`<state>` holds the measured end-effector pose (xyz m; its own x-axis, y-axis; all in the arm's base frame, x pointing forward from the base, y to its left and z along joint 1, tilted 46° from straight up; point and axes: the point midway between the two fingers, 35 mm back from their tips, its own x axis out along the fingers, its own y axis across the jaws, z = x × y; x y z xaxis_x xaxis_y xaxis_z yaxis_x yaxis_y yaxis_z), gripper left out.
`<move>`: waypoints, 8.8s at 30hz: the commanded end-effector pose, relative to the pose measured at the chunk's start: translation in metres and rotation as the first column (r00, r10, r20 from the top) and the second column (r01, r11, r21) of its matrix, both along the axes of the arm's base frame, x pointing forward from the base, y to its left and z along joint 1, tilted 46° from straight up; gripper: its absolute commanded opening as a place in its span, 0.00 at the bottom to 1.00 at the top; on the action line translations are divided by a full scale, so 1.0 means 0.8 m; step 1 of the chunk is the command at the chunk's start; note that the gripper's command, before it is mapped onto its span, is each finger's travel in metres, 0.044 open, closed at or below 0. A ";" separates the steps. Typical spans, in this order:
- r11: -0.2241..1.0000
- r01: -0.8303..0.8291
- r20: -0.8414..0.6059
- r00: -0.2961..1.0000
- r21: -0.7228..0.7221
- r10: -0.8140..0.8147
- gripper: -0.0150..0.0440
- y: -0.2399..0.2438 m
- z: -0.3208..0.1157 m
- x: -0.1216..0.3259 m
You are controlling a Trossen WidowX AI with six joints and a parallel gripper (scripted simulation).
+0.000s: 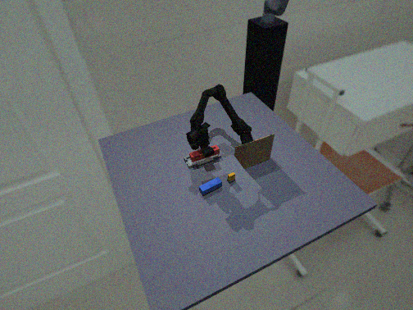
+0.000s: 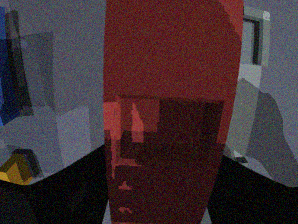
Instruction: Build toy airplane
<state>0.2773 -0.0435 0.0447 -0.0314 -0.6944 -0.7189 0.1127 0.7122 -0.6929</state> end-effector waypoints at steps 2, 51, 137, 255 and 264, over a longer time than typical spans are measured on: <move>1.000 -0.014 -0.011 1.000 -0.006 0.013 0.25 -0.016 0.005 -0.005; 0.998 -0.055 -0.052 0.997 -0.032 0.053 0.59 -0.099 0.014 -0.030; 0.991 -0.134 -0.124 0.983 0.012 0.135 1.00 0.155 -0.110 0.076; 0.990 -0.141 -0.128 0.982 -0.003 0.139 0.25 0.199 -0.119 0.076; 0.967 -0.253 -0.235 0.938 0.033 0.254 0.25 0.171 -0.094 0.082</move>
<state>0.3430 0.1004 -0.0347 -0.0219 -0.6971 -0.7167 -0.1942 0.7062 -0.6809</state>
